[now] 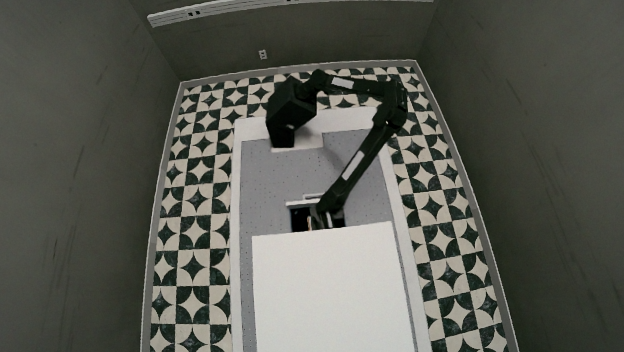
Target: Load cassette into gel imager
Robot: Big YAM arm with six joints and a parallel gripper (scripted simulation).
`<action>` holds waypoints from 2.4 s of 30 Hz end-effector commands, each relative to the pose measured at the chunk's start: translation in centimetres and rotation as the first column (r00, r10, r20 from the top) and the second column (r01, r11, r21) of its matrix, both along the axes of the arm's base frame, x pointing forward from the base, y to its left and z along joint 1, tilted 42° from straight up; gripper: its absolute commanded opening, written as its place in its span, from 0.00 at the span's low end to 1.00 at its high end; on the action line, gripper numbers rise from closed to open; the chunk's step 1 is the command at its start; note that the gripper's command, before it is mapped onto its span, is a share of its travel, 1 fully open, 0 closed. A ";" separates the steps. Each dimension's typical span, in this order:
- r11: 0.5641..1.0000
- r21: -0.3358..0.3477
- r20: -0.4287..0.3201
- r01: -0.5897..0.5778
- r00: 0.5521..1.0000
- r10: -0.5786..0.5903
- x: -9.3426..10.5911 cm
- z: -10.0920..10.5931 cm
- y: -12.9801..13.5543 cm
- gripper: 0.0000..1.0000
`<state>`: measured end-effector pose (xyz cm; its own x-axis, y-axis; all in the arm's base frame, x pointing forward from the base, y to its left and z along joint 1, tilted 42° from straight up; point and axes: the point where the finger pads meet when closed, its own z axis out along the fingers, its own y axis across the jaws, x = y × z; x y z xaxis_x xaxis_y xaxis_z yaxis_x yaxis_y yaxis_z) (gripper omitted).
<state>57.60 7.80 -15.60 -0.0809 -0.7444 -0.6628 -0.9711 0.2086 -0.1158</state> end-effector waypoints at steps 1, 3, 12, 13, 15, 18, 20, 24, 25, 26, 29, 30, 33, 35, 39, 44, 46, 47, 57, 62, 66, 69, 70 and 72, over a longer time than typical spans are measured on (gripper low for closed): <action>1.000 -0.001 -0.018 0.004 1.000 -0.004 -1.0 0.0 -1.2 0.92; 1.000 -0.002 -0.010 0.008 1.000 -0.008 -0.8 0.5 -1.6 0.92; 1.000 -0.002 -0.002 0.008 1.000 -0.008 -0.8 1.7 -2.3 0.92; 1.000 -0.001 -0.007 0.008 1.000 -0.008 -1.0 1.6 -2.3 0.92; 1.000 -0.001 -0.018 -0.001 1.000 0.001 -1.4 1.2 -2.0 0.92; 1.000 -0.002 -0.005 0.004 1.000 -0.004 -1.1 2.2 -2.5 0.92; 1.000 -0.002 -0.002 0.008 1.000 -0.008 -1.0 2.4 -2.9 0.92; 1.000 -0.002 -0.009 0.005 1.000 -0.005 -1.3 2.3 -2.9 0.92; 1.000 -0.002 -0.002 0.008 1.000 -0.008 -1.2 2.8 -3.2 0.92; 1.000 -0.002 -0.002 0.008 1.000 -0.008 -1.2 2.9 -3.3 0.92; 1.000 -0.002 -0.002 0.003 1.000 -0.003 -1.3 3.2 -3.3 0.92; 1.000 -0.002 -0.002 0.001 1.000 -0.001 -1.3 3.3 -3.2 0.92; 1.000 -0.001 -0.019 0.007 1.000 -0.007 -1.9 2.7 -3.8 0.92; 1.000 -0.001 -0.013 0.008 1.000 -0.008 -1.8 3.2 -4.0 0.92; 1.000 0.000 -0.018 -0.021 1.000 0.021 -2.1 3.2 -2.5 0.92; 1.000 0.000 -0.025 -0.004 1.000 0.004 -2.2 3.0 -3.7 0.92; 1.000 0.000 -0.028 -0.007 1.000 0.007 -2.3 2.9 -3.5 0.92; 1.000 0.000 -0.028 -0.007 1.000 0.007 -2.3 2.9 -3.5 0.92; 1.000 0.000 -0.028 -0.007 1.000 0.007 -2.3 2.8 -3.5 0.92; 1.000 0.000 -0.028 -0.007 1.000 0.007 -2.3 2.8 -3.5 0.92; 1.000 0.000 -0.028 -0.007 1.000 0.007 -2.3 2.8 -3.5 0.92; 1.000 0.000 -0.028 -0.007 1.000 0.007 -2.3 2.8 -3.5 0.92; 1.000 0.000 -0.028 -0.007 1.000 0.007 -2.3 2.8 -3.5 0.92; 1.000 0.000 -0.028 -0.007 1.000 0.007 -2.3 2.8 -3.5 0.92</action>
